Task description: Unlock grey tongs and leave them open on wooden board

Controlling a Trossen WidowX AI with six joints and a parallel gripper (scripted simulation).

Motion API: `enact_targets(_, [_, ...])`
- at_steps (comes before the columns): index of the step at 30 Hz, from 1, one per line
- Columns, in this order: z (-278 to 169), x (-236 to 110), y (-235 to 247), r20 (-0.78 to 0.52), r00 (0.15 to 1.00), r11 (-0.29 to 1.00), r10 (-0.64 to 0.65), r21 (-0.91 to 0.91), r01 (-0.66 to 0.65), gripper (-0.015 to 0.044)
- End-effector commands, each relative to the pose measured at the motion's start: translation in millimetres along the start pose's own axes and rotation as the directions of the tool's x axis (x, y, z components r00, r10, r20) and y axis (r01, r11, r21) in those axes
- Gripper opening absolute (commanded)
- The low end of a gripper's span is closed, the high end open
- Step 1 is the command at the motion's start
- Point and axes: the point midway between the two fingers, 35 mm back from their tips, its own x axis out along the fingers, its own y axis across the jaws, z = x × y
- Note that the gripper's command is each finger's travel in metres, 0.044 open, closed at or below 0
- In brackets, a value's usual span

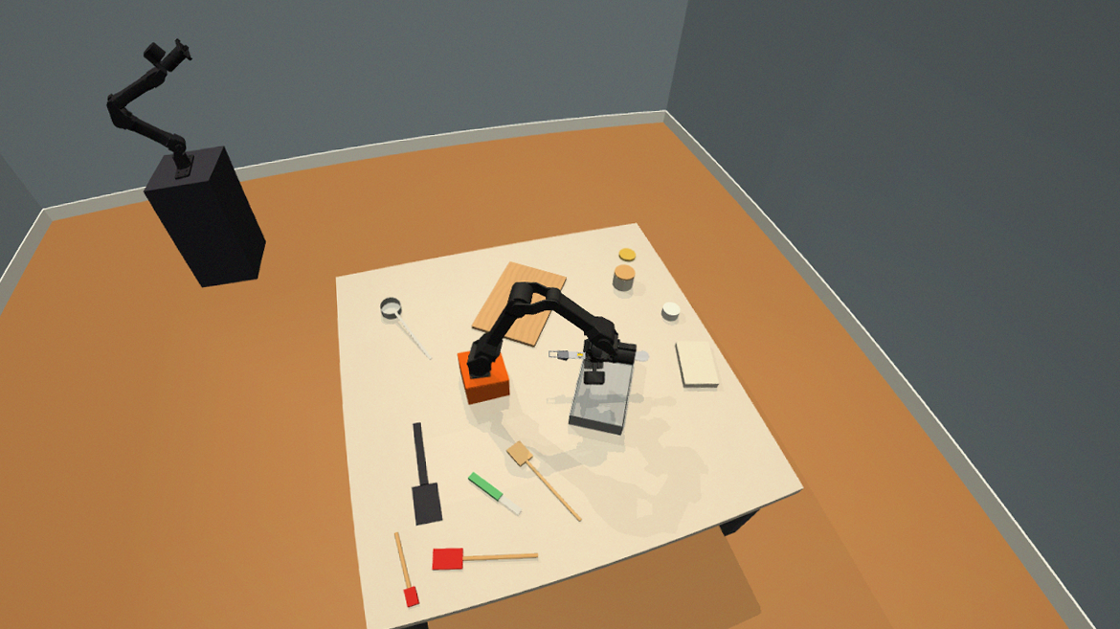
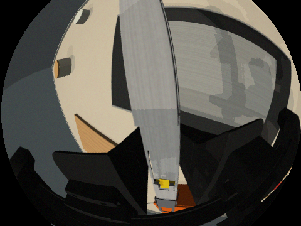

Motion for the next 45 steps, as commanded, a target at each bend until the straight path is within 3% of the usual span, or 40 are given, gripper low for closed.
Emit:
enact_targets(1, [1,-2,1,0.003,1.000,1.000,-0.001,-0.002,0.001,-0.0150])
enact_targets(10, [-3,3,-2,-0.023,0.978,0.973,-0.206,0.102,0.208,-0.0150])
enact_targets(20, [-3,0,-5,0.000,0.883,0.856,-0.469,0.245,0.455,-0.0150])
enact_targets(32, [-2,2,1,0.001,0.876,0.845,-0.482,0.266,0.464,-0.0150])
enact_targets(45, [-6,30,68,0.011,0.876,0.802,-0.482,0.408,0.436,-0.0150])
